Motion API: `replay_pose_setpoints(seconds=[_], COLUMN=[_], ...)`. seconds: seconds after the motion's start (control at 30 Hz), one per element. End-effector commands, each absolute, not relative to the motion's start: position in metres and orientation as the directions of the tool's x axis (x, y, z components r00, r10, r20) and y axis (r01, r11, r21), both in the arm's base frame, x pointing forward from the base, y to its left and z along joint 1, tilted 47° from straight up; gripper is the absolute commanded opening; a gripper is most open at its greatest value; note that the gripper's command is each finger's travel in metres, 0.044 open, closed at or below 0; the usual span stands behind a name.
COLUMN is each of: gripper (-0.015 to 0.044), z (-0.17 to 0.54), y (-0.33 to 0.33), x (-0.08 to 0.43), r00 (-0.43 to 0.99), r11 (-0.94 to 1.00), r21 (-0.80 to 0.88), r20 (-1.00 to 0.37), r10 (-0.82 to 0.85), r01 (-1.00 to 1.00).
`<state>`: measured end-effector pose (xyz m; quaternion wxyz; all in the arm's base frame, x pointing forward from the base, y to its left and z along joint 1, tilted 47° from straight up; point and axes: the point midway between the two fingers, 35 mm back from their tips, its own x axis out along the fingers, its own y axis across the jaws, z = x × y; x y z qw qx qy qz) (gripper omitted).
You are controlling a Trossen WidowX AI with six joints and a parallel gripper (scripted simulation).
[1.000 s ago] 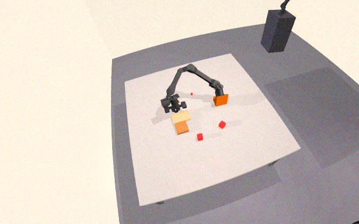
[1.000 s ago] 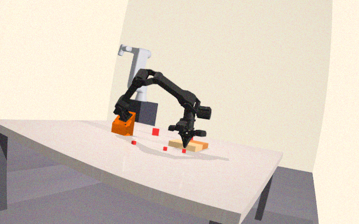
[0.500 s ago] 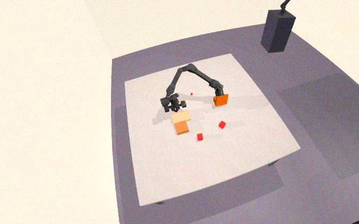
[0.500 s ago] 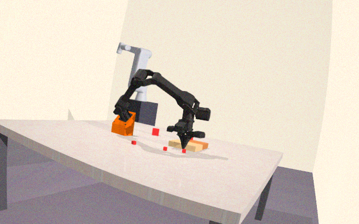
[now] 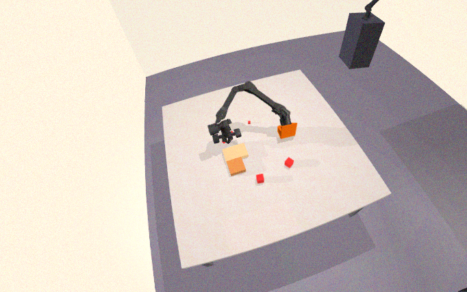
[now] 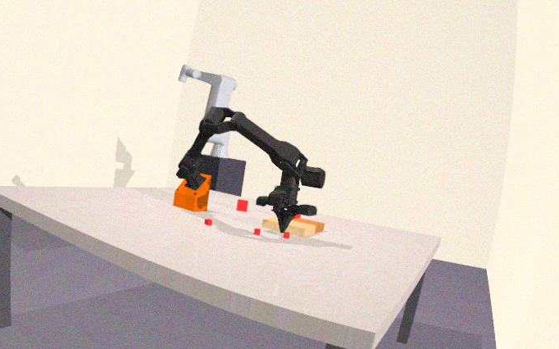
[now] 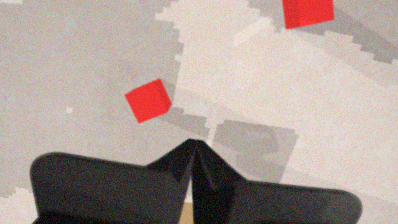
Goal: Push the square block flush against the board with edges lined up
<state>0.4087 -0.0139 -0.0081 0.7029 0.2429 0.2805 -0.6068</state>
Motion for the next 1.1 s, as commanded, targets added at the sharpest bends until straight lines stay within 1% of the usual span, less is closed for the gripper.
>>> replay_pose_setpoints(seconds=[0.0,0.07,0.13,0.23,0.37,0.43,0.73,1.07], gripper=[0.0000,0.0000,0.0000,0.0000,0.0000,0.0000,0.0000,0.0000], z=[-0.004,-0.002,0.003,0.030,0.032,0.028,-0.005,-0.039], y=[-0.020,-0.021,-0.008,0.020,0.022,0.026,0.059,0.090], x=[0.409,0.409,0.409,0.404,0.404,0.405,0.390,0.368], r00=[0.104,0.104,0.106,0.104,0.104,0.123,0.121,0.111], r11=[0.145,0.145,0.145,0.145,0.145,0.179,0.375,0.554], r21=[-0.002,-0.002,0.001,-0.002,-0.002,-0.010,-0.223,-0.438], r20=[-0.685,-0.685,-0.689,-0.687,-0.686,-0.686,-0.698,-0.705], r10=[-0.721,-0.721,-0.717,-0.719,-0.720,-0.717,-0.706,-0.700], r01=[0.989,0.989,0.989,0.989,0.989,0.984,0.900,0.708])
